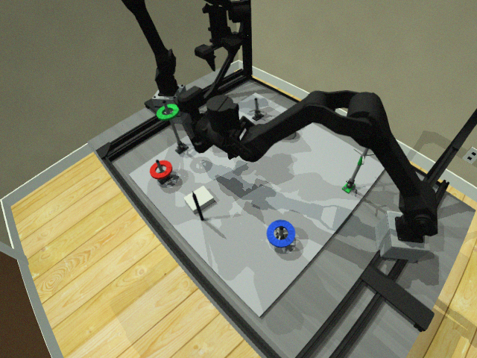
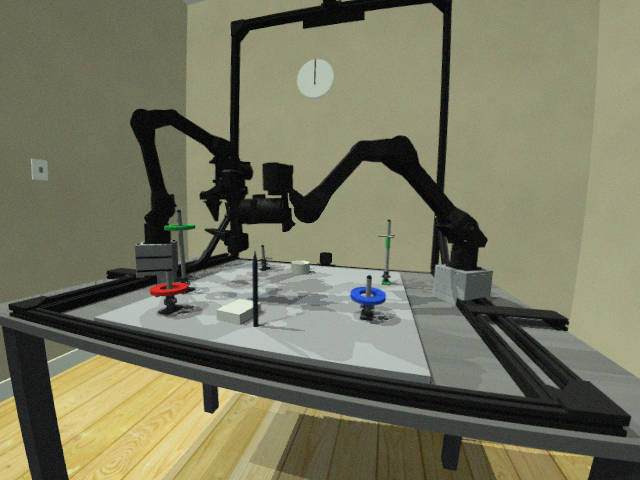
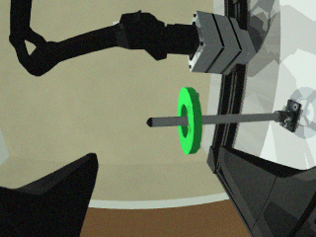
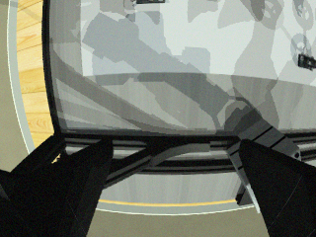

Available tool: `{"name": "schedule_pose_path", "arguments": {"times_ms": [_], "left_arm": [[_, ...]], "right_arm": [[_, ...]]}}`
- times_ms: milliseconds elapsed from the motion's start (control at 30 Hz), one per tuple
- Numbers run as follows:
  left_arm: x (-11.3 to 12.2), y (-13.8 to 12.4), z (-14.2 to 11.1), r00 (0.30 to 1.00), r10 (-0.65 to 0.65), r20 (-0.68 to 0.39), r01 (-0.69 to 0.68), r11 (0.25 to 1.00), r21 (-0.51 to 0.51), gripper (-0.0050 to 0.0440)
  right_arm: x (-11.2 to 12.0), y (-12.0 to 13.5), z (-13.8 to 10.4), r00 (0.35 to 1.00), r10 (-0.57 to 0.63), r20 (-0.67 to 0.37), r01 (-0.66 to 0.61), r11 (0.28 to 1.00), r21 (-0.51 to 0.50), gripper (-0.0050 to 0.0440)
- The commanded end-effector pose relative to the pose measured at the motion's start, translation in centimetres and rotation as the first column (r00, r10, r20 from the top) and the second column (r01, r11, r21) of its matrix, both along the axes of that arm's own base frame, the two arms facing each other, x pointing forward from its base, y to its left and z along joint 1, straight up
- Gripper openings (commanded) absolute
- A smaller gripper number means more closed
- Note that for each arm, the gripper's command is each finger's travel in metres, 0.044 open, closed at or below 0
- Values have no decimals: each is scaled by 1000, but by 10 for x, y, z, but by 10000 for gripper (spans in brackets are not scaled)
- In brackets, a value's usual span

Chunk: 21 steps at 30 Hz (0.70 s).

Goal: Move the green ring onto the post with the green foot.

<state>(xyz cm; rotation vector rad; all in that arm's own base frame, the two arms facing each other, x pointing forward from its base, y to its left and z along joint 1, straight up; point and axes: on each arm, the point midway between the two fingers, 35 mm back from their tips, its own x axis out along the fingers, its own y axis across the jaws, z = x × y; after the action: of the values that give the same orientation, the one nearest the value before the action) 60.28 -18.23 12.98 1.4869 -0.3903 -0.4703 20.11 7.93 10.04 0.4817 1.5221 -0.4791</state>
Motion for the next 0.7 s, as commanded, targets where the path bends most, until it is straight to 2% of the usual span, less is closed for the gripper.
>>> {"name": "schedule_pose_path", "arguments": {"times_ms": [0, 667], "left_arm": [[0, -1, 2, 1000, -4, 23, 4, 1000, 0, 400], [21, -12, -12, 1000, -4, 23, 4, 1000, 0, 400]], "right_arm": [[0, 0, 0, 1000, 3, 4, -3, 1000, -3, 400], [0, 0, 0, 1000, 3, 4, -3, 1000, -3, 400]]}}
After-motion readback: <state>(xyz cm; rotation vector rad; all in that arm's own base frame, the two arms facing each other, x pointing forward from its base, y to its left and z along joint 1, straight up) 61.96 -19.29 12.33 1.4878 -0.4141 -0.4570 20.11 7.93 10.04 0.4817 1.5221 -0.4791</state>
